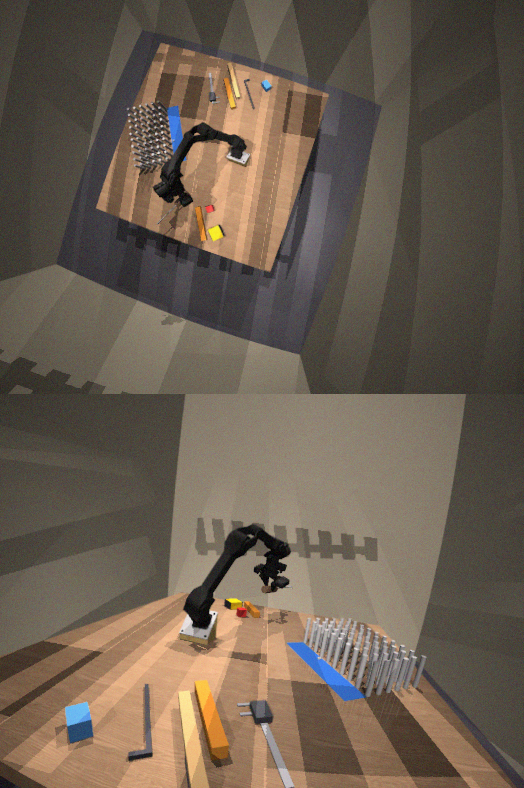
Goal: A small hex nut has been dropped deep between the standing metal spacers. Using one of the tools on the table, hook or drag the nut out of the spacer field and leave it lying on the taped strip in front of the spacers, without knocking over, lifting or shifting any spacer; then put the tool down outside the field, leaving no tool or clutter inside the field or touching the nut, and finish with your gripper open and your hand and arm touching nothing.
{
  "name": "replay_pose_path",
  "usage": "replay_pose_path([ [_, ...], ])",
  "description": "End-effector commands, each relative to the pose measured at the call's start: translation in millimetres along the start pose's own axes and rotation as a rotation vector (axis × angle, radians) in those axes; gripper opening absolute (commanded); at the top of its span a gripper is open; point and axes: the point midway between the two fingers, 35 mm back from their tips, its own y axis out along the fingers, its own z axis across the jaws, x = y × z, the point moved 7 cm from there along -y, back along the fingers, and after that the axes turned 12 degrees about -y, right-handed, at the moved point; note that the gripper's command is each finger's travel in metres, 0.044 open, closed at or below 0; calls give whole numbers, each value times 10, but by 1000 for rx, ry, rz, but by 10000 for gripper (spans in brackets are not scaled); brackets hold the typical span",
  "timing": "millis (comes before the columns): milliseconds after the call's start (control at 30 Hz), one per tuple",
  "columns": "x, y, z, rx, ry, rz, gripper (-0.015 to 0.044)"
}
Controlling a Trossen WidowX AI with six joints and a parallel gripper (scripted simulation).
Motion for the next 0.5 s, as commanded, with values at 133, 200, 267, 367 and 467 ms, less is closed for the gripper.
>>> replay_pose_path([
  [133, -13, 73, -21, 0, -4, -4, 0],
  [200, -18, 92, -27, 0, -4, -4, 0],
  [267, -24, 111, -32, 0, -4, -4, 0],
  [367, -32, 139, -41, 0, -4, -4, 0],
  [467, -41, 167, -49, 0, -4, -4, 0],
])
